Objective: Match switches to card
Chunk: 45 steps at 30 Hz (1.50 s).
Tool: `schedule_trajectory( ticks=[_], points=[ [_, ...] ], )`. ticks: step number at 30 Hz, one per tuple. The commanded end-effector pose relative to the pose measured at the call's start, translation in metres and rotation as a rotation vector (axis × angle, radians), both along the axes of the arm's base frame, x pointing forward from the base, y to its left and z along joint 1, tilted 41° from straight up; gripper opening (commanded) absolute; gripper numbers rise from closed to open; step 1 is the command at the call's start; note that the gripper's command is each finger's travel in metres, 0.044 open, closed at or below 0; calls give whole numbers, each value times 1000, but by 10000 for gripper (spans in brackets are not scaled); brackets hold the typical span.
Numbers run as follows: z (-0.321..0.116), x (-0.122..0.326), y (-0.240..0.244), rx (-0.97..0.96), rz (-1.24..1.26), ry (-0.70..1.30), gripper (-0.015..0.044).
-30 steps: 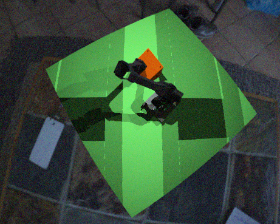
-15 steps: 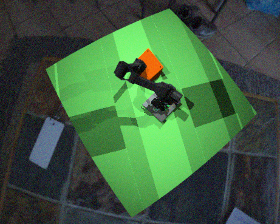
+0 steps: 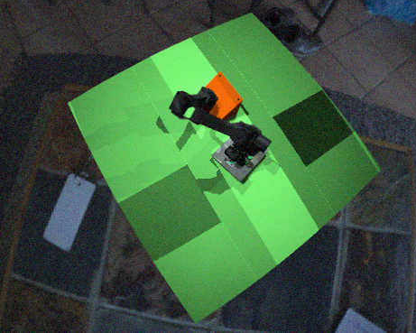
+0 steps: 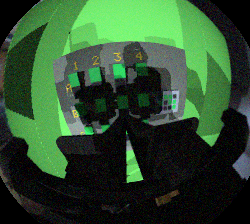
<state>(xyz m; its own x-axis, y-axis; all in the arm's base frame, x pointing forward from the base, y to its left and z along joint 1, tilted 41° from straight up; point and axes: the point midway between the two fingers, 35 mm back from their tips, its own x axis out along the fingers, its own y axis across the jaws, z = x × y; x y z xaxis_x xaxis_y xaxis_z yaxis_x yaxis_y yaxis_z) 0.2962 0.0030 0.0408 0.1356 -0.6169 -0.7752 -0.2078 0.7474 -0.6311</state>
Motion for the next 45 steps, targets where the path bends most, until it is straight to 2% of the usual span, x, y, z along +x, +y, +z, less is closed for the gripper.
schedule_trajectory(
  ticks=[1, 45],
  points=[
    [0, 0, -1, -6, 3, 2, 0],
    [-4, 0, -4, -6, 3, 2, 0]
  ],
)
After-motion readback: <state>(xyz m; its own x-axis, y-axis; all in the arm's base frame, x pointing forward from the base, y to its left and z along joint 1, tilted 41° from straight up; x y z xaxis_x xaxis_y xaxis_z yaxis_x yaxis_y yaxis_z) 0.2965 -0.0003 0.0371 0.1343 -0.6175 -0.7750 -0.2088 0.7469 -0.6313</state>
